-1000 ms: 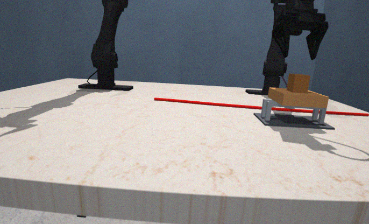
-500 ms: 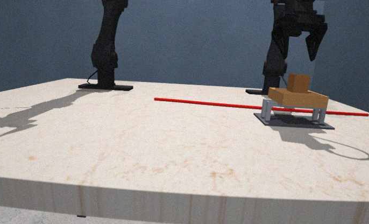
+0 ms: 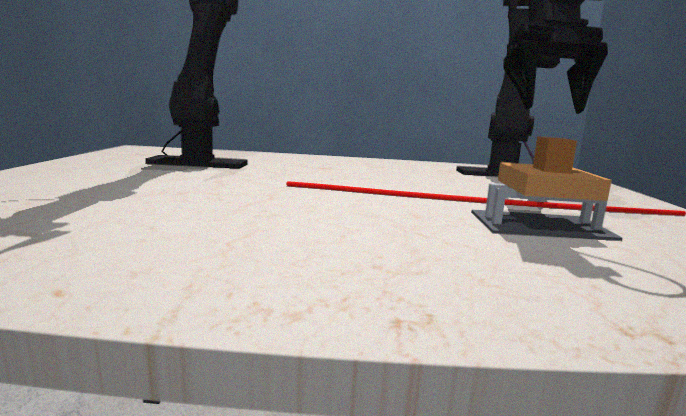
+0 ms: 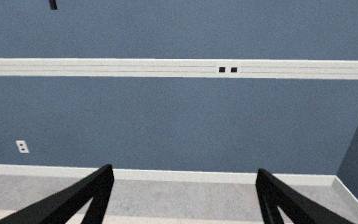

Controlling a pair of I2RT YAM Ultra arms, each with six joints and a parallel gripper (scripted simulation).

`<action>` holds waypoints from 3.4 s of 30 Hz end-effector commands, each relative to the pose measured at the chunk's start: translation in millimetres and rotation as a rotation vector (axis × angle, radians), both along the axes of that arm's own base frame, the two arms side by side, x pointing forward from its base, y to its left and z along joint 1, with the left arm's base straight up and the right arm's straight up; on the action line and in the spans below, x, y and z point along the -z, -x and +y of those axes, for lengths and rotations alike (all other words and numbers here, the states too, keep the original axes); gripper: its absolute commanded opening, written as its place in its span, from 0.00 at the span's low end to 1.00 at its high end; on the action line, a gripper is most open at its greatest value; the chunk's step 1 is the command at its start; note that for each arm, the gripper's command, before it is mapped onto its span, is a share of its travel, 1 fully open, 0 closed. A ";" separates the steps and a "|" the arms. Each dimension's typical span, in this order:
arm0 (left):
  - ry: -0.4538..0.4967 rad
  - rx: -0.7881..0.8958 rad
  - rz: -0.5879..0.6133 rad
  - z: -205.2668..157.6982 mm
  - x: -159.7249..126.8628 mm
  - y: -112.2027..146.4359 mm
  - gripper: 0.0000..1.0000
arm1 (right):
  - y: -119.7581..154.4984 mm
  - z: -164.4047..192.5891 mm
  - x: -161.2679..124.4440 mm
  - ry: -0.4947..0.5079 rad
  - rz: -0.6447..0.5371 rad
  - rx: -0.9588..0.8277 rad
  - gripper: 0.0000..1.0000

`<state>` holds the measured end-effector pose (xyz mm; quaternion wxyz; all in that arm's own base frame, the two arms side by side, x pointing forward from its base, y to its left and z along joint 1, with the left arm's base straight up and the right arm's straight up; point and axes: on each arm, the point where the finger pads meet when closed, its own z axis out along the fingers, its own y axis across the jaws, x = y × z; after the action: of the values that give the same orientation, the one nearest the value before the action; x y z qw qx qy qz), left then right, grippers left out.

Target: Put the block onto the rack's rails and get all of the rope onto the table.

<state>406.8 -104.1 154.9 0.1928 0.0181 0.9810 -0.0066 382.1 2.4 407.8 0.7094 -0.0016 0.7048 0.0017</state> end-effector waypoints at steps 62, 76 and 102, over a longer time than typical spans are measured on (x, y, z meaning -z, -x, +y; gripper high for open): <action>0.048 -0.015 -1.329 99.1 -302.8 42.6 0.68 | 11.5 -8.3 -41.4 0.010 -0.115 0.029 1.00; 0.018 -0.047 -1.225 106.1 -273.8 32.5 0.68 | 10.1 -9.5 -43.6 0.010 -0.119 0.032 1.00; 0.017 -0.015 -1.197 99.5 -266.4 24.8 0.68 | 5.2 1.0 -41.2 0.008 -0.112 -0.002 1.00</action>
<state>381.3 1.6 408.8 0.7085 -0.0011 0.7057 0.0003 381.5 1.0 407.1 0.7071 0.0001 0.7071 -0.0002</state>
